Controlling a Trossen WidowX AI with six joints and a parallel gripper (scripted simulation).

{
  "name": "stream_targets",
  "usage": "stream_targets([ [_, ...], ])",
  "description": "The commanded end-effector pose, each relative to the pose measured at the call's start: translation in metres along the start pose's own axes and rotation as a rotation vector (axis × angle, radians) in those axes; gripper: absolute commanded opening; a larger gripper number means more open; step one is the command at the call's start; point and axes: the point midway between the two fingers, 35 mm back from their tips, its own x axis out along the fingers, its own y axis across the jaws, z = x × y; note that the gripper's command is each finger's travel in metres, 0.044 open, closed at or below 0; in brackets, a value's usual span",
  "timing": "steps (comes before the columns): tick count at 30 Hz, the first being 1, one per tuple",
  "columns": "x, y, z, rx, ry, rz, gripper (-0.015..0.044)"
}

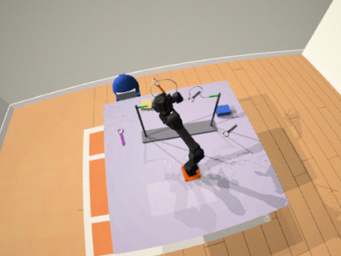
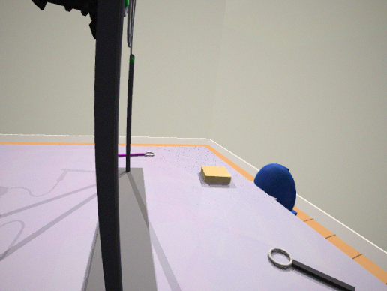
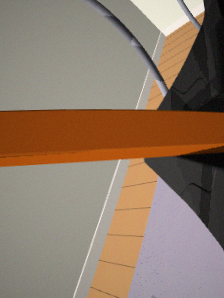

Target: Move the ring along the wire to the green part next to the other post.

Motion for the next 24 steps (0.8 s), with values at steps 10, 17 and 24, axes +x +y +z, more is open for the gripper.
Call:
stream_targets([
  [10,0.001,-0.007,0.0,-0.165,-0.017,-0.061,-0.015],
  [17,0.001,-0.011,0.0,-0.247,-0.028,-0.089,-0.015],
  [24,0.001,-0.014,0.001,-0.329,-0.038,-0.117,-0.015],
])
